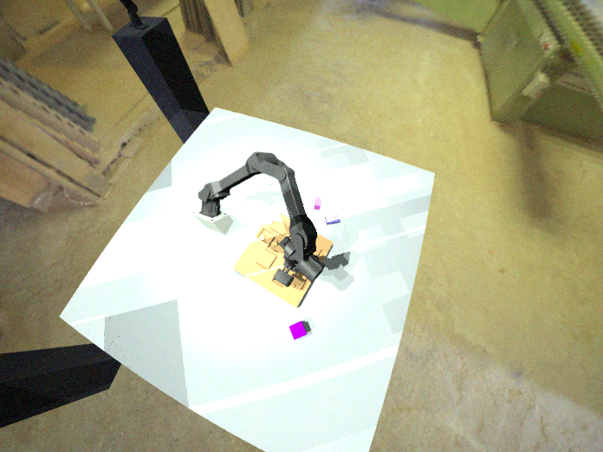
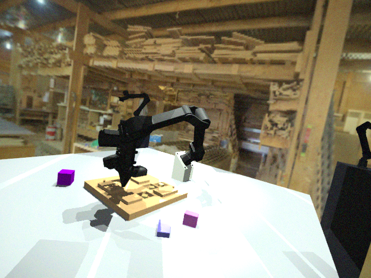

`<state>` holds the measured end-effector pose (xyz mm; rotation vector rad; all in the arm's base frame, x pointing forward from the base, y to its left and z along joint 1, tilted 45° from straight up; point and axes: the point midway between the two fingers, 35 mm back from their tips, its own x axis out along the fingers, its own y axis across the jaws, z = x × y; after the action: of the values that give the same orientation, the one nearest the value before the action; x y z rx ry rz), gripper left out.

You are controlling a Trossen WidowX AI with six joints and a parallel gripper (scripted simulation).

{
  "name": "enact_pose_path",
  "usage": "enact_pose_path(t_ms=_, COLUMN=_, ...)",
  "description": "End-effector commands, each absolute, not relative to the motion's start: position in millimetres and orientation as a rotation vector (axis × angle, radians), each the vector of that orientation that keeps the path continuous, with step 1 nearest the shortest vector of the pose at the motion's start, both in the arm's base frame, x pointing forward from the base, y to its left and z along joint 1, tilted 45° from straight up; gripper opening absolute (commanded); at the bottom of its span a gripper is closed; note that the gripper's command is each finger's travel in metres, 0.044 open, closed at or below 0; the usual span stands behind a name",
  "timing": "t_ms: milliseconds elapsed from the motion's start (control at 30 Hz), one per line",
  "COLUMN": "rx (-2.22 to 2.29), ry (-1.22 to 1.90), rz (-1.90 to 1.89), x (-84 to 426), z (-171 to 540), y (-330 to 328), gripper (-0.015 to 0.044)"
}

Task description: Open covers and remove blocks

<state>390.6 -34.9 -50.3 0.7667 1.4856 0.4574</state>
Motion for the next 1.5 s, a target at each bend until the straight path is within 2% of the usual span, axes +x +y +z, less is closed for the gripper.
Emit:
enact_pose_path(t_ms=0, rx=0.759, ry=1.476, rz=0.459, x=393, z=-45, y=-41, gripper=0.0)
enact_pose_path(t_ms=933, rx=0.775, ry=1.487, rz=0.453, x=388, z=-24, y=-60, gripper=0.0)
enact_pose_path(t_ms=1467, rx=1.311, ry=1.657, rz=-0.094, x=314, z=3, y=-49, gripper=0.0)
